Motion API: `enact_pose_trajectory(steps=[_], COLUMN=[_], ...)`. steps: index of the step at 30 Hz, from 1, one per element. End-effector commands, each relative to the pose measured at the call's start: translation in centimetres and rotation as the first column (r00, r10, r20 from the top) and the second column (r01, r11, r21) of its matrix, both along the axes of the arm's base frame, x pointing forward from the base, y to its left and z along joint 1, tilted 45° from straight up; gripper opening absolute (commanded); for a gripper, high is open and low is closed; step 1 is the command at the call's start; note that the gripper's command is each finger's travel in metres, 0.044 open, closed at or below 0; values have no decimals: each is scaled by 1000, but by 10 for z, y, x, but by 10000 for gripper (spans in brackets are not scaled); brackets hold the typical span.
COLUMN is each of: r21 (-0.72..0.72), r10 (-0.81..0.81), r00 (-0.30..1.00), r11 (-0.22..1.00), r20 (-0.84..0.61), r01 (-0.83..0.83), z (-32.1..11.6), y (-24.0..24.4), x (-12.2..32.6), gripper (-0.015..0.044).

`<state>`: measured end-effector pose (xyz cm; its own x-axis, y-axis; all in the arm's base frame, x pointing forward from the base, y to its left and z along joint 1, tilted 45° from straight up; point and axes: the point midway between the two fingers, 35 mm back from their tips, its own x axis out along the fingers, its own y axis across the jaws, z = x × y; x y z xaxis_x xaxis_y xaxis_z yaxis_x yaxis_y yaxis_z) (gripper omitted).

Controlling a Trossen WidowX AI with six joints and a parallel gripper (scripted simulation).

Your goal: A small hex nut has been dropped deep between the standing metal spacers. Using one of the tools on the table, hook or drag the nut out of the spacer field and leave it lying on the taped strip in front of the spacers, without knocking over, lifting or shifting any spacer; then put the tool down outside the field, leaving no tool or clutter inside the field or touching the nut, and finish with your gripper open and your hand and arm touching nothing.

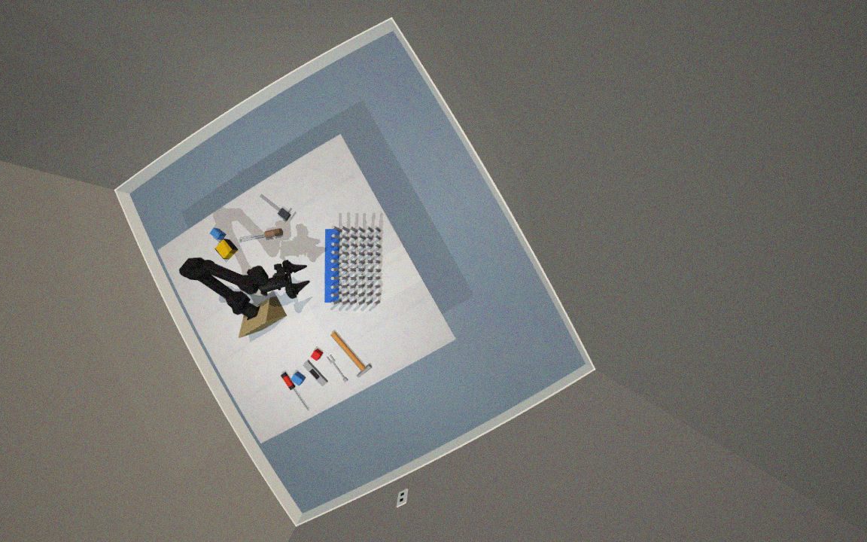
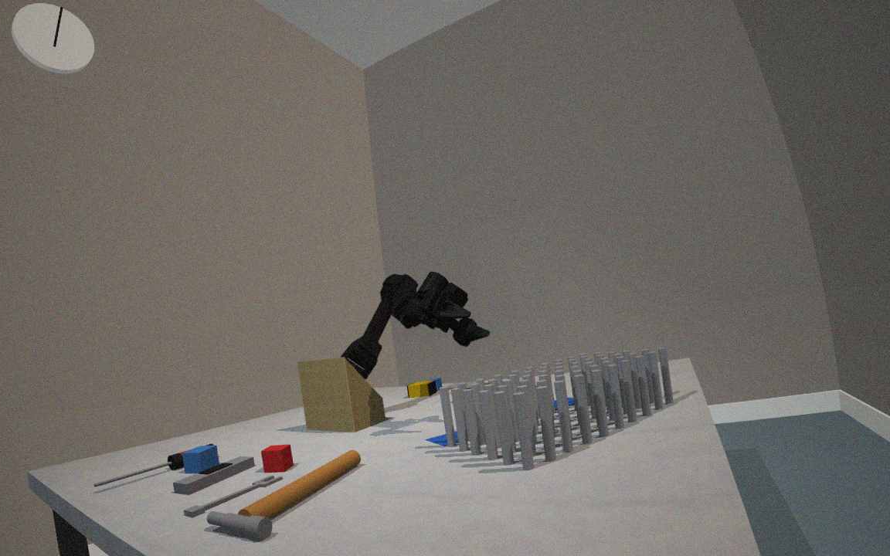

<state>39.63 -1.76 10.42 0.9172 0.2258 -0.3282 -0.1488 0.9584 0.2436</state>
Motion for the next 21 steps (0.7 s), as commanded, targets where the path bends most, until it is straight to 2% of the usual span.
enact_pose_trajectory(steps=[1, 21], r21=[75, 79], r10=[16, 18], r00=[991, 990], r11=[997, 997], r20=[-134, -142], r01=[-6, -7], z=[-39, -41], y=[25, 27], x=[-13, -14], gripper=[440, 440])
